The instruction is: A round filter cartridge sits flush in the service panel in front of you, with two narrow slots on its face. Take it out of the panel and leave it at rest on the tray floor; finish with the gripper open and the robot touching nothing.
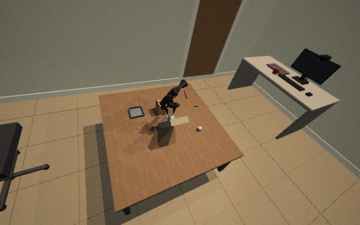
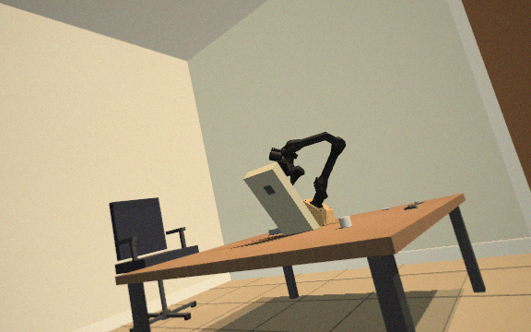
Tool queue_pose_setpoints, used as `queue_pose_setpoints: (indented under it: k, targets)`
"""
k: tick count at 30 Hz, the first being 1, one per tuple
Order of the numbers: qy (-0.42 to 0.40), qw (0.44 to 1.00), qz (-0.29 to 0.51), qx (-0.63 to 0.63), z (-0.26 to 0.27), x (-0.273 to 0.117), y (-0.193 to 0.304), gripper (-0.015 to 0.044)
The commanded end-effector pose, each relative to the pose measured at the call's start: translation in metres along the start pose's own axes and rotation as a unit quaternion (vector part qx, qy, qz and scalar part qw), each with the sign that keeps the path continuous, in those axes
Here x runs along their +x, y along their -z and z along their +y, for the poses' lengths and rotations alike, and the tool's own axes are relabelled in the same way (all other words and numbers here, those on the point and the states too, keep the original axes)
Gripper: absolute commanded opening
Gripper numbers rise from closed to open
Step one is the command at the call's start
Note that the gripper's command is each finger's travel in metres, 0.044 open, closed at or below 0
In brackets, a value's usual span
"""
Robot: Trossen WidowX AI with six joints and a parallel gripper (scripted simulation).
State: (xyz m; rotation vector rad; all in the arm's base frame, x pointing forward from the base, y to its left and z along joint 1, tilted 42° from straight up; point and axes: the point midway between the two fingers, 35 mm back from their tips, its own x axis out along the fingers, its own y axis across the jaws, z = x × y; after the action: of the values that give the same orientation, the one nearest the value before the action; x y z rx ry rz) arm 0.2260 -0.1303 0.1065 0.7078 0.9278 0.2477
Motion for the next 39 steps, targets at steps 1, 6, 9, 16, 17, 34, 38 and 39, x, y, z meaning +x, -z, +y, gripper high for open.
queue_pose_setpoints:
  k: [1, 6, 9, 16, 17, 34, 38, 39]
  targets:
    - [0.0, 1.0, 0.002, 0.003, -0.001, 0.007, 0.001, 0.0305]
    - [0.0, 1.0, 0.002, 0.003, -0.001, 0.015, 0.001, 0.0305]
    - [0.0, 1.0, 0.002, 0.003, -0.001, 0.02, 0.001, 0.0305]
    - [0.0, 1.0, 0.001, 0.003, 0.0, 0.031, 0.001, 0.0305]
    - [-0.001, 1.0, 0.001, 0.003, 0.0, 0.032, 0.001, 0.0305]
    - [0.001, 1.0, 0.001, 0.0, 0.0, 0.035, 0.001, 0.0225]
    - [0.001, 1.0, 0.001, 0.0, 0.0, 0.035, 0.001, 0.0198]
    - [0.001, 1.0, 0.001, 0.0, 0.0, 0.035, 0.001, 0.0191]
